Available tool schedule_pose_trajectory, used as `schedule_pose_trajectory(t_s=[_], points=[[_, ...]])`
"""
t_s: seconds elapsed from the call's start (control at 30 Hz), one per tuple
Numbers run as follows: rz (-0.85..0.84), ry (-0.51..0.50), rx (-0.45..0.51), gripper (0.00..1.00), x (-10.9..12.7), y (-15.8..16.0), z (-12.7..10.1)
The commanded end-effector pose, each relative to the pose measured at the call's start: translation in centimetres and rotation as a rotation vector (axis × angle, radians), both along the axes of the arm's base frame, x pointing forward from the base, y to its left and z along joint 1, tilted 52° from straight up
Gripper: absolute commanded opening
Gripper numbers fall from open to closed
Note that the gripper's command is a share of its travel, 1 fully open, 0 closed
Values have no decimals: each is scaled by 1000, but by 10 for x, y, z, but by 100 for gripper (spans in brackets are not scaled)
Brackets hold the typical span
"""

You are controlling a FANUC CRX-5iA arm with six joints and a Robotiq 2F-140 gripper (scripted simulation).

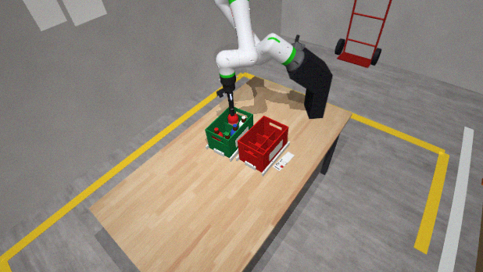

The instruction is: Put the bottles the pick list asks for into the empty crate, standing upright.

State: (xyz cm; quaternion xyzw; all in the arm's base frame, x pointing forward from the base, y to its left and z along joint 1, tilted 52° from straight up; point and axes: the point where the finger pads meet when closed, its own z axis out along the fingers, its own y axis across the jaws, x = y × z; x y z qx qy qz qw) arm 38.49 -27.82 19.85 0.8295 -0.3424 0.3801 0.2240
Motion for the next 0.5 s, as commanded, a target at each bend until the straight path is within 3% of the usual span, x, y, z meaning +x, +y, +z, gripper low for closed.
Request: schedule_pose_trajectory(t_s=[0.0, 0.47], points=[[0, 0, 0, 10, -2, 3, 4], [0, 0, 0, 10, -12, 16, 16]])
